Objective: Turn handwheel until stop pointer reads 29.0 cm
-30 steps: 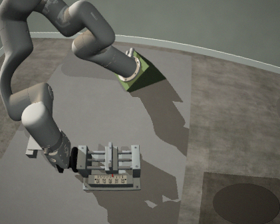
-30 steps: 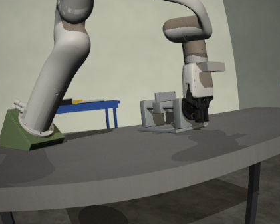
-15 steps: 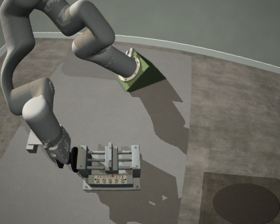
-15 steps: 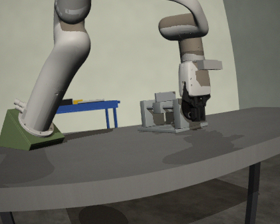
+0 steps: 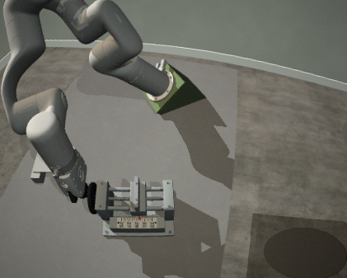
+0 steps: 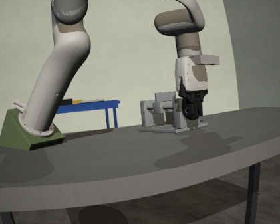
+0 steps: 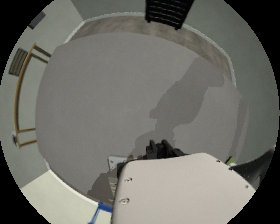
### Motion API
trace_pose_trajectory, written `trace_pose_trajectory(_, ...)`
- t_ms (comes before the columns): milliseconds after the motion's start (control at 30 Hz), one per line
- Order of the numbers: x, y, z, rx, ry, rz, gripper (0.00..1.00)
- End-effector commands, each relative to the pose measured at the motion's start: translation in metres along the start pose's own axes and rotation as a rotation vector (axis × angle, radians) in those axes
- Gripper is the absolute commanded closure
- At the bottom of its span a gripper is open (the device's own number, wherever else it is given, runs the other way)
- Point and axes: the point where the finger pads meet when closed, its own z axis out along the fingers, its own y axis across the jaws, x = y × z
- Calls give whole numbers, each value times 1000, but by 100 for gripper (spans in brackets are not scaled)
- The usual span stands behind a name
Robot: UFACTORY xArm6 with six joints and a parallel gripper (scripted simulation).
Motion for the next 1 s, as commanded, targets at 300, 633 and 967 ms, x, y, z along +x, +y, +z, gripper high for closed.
trace_pose_trajectory(300, 0, 0, -23, 1, 0, 1, 94)
trace_pose_trajectory(633, 0, -11, -37, 1, 0, 1, 94)
trace_pose_trajectory(967, 0, -29, -42, 1, 0, 1, 94)
